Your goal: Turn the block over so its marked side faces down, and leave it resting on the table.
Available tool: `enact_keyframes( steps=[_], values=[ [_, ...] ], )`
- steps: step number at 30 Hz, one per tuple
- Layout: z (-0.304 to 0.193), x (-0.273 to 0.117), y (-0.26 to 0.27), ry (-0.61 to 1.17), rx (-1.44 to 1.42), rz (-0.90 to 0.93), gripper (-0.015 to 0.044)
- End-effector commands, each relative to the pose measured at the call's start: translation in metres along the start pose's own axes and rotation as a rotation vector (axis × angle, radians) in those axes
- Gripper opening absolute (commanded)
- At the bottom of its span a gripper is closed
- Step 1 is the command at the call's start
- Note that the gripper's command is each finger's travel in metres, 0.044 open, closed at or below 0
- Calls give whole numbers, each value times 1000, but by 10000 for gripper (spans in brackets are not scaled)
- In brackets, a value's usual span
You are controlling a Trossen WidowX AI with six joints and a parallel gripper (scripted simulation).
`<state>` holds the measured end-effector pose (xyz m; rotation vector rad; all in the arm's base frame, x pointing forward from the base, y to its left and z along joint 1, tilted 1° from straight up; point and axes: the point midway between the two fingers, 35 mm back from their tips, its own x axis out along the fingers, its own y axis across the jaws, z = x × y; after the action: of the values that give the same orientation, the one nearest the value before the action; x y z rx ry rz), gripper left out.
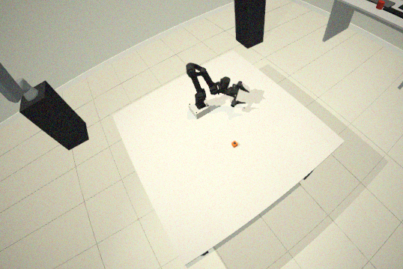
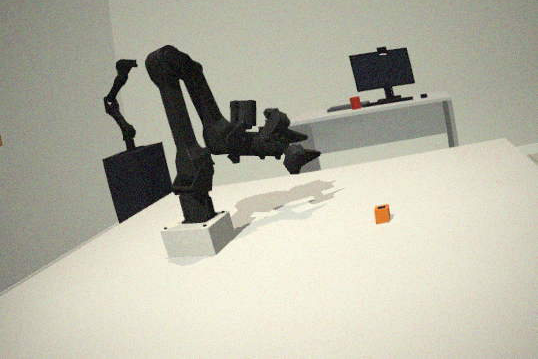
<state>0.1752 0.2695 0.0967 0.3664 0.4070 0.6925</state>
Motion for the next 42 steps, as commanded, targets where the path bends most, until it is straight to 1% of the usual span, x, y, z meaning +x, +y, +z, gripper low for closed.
enact_keyframes(
  steps=[1,2,7,10,14,17,20,25,30,34,36,42],
  values=[
    [0,2,-1,4,-4,-6,426],
    [1,8,-3,15,-16,-25,440],
    [13,56,-37,146,-106,-206,440],
    [24,78,-64,241,-140,-311,440],
    [41,97,-106,380,-158,-438,440],
    [56,102,-139,491,-150,-521,440],
    [71,99,-173,606,-123,-593,440],
    [95,80,-220,778,-49,-676,440],
    [116,50,-258,930,54,-721,440],
    [131,18,-282,1036,152,-735,440],
    [135,10,-287,1060,179,-736,440],
    [135,8,-288,1062,181,-736,440]
  ],
)
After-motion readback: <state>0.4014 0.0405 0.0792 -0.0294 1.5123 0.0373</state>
